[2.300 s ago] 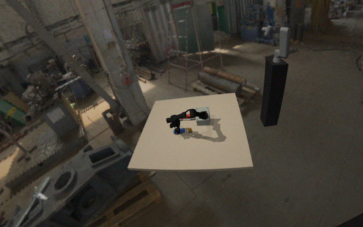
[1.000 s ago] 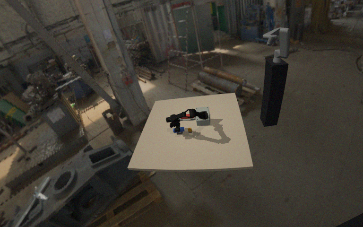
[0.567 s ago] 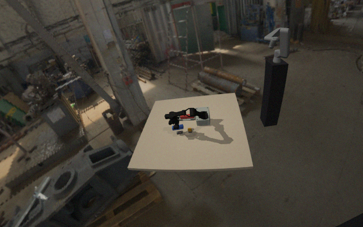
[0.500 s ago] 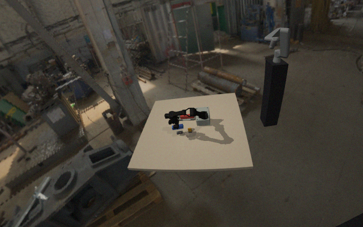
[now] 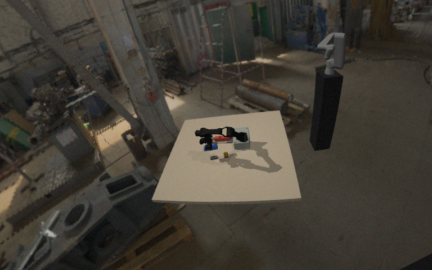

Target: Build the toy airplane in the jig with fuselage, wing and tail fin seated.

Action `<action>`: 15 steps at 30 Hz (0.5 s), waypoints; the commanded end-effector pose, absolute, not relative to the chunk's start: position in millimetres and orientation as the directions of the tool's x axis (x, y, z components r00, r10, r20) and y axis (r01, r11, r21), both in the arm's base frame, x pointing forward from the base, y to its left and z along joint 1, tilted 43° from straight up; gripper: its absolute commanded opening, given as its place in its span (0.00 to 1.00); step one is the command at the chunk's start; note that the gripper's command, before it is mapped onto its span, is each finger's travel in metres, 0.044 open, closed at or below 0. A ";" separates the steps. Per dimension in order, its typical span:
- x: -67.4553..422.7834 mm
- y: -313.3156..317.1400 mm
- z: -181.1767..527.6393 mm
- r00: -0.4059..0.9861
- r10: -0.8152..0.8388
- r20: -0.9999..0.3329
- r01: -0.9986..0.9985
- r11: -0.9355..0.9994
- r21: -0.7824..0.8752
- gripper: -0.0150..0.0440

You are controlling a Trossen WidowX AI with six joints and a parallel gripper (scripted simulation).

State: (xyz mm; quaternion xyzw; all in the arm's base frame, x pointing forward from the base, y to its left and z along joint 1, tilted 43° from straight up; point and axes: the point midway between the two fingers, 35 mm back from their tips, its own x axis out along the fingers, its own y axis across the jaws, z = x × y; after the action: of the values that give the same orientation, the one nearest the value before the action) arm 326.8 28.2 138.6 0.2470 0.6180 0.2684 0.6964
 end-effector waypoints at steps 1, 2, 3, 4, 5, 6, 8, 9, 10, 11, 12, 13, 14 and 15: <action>324.0 21.0 148.6 0.096 0.677 -0.730 -0.075 0.736 0.673 0.25; 323.8 20.7 149.0 0.096 0.677 -0.730 -0.075 0.736 0.673 0.25; 323.9 20.4 148.6 0.096 0.677 -0.730 -0.077 0.736 0.672 0.25; 324.3 19.3 147.4 0.097 0.676 -0.731 -0.084 0.737 0.671 0.25; 324.8 17.5 145.5 0.097 0.675 -0.731 -0.097 0.738 0.668 0.25; 325.5 15.3 143.2 0.097 0.674 -0.732 -0.111 0.738 0.665 0.25; 326.7 11.0 138.4 0.098 0.672 -0.734 -0.141 0.739 0.658 0.25; 327.3 8.8 136.1 0.098 0.671 -0.735 -0.156 0.739 0.655 0.25; 327.8 6.6 133.7 0.098 0.670 -0.735 -0.171 0.739 0.651 0.25; 328.3 4.5 131.3 0.098 0.670 -0.736 -0.185 0.739 0.647 0.25; 328.8 2.3 129.0 0.099 0.669 -0.737 -0.200 0.739 0.643 0.25; 329.3 0.1 126.5 0.099 0.668 -0.738 -0.215 0.738 0.639 0.25; 329.7 -2.1 124.1 0.099 0.667 -0.739 -0.230 0.737 0.635 0.25; 330.1 -4.3 121.7 0.099 0.666 -0.739 -0.244 0.737 0.631 0.25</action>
State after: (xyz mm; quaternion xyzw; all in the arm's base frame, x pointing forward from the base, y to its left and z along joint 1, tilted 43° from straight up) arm 329.0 2.8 131.5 0.1959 0.5956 0.3047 0.7169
